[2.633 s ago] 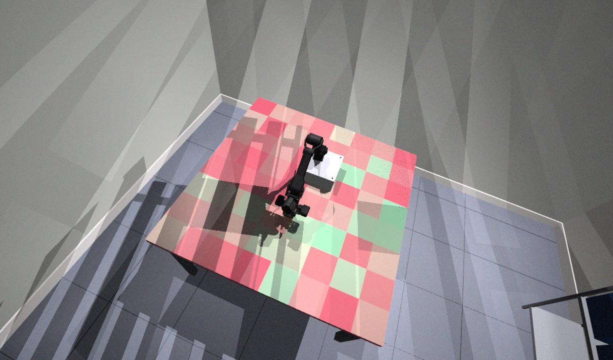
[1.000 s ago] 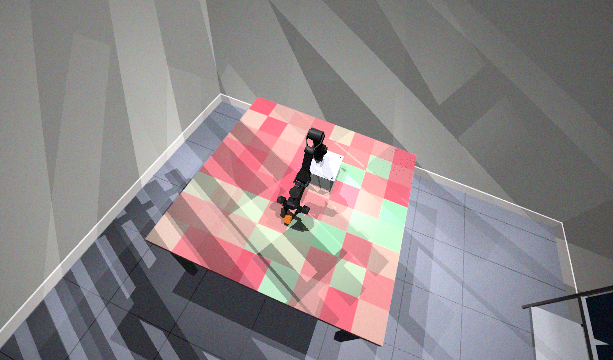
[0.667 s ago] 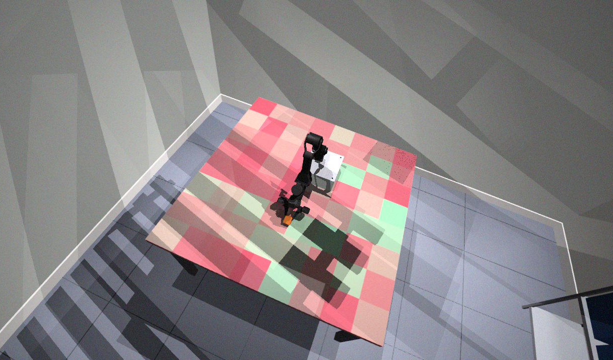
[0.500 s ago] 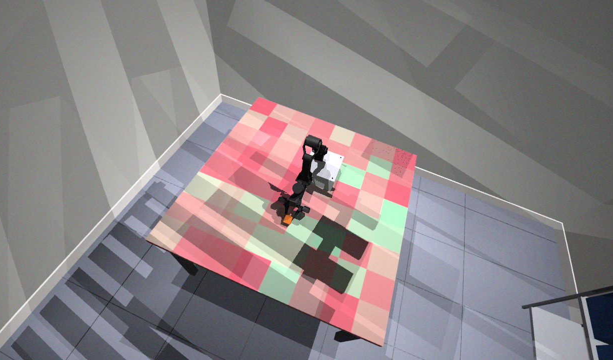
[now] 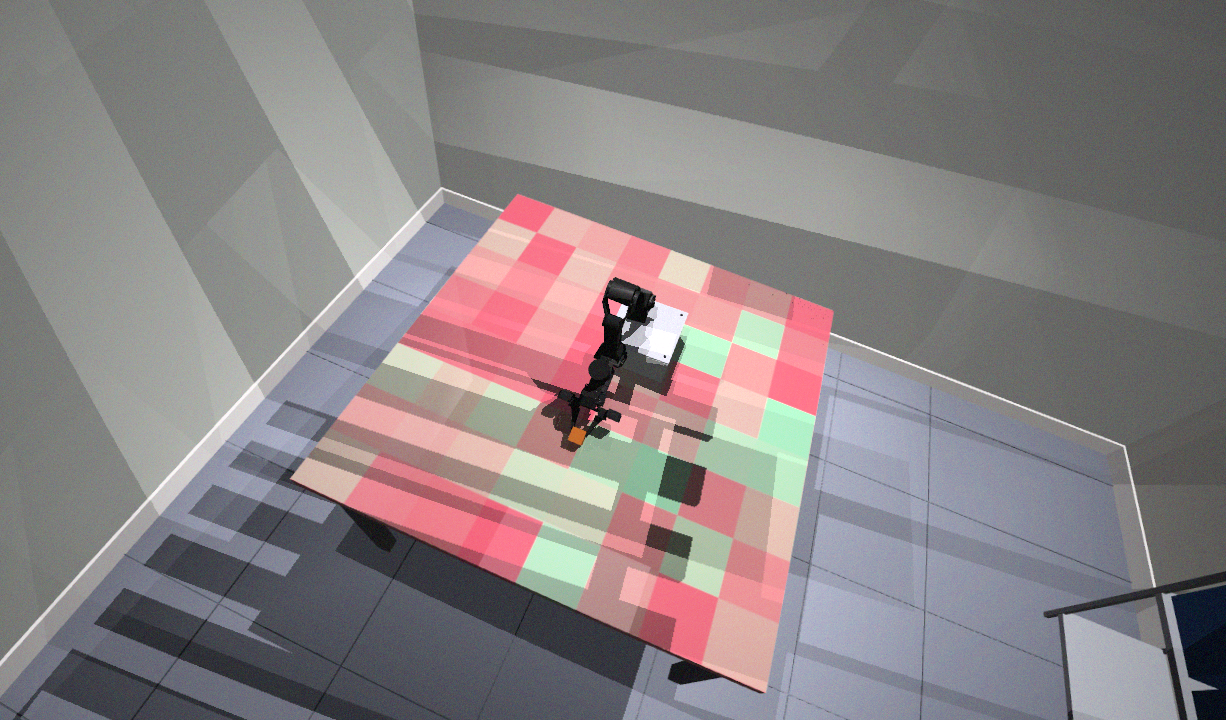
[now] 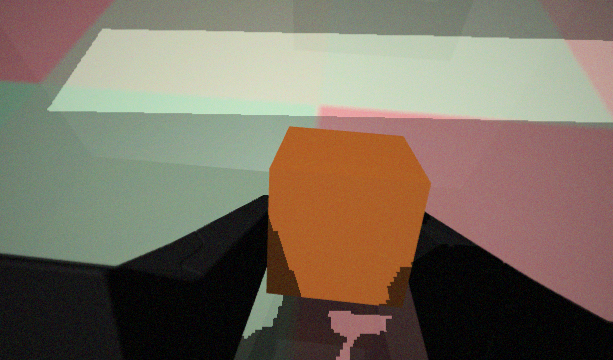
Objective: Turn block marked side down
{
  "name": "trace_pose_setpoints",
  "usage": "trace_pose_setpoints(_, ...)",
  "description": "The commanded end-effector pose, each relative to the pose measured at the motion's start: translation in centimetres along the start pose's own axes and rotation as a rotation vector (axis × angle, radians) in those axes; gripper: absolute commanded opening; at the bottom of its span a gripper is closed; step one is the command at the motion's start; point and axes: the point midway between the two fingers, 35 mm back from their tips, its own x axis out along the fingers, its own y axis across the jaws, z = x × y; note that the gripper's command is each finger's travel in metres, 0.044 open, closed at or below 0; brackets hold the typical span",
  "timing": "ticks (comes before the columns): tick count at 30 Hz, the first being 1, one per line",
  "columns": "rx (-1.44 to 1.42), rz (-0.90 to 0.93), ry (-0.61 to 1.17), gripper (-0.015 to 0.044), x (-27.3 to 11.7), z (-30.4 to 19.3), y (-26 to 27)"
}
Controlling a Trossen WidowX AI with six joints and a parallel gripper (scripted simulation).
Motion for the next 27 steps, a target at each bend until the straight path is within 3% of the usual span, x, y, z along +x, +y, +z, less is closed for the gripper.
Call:
trace_pose_setpoints(1, -0.003, 0.004, 0.000, 0.0000, -0.12, -0.25, 0.06)
trace_pose_setpoints(8, -0.003, 0.004, 0.000, 0.0000, -0.12, -0.25, 0.06)
trace_pose_setpoints(24, -0.003, 0.004, 0.000, 0.0420, -0.12, -0.25, 0.06)
trace_pose_setpoints(27, -0.003, 0.004, 0.000, 0.0440, -0.12, -0.25, 0.06)
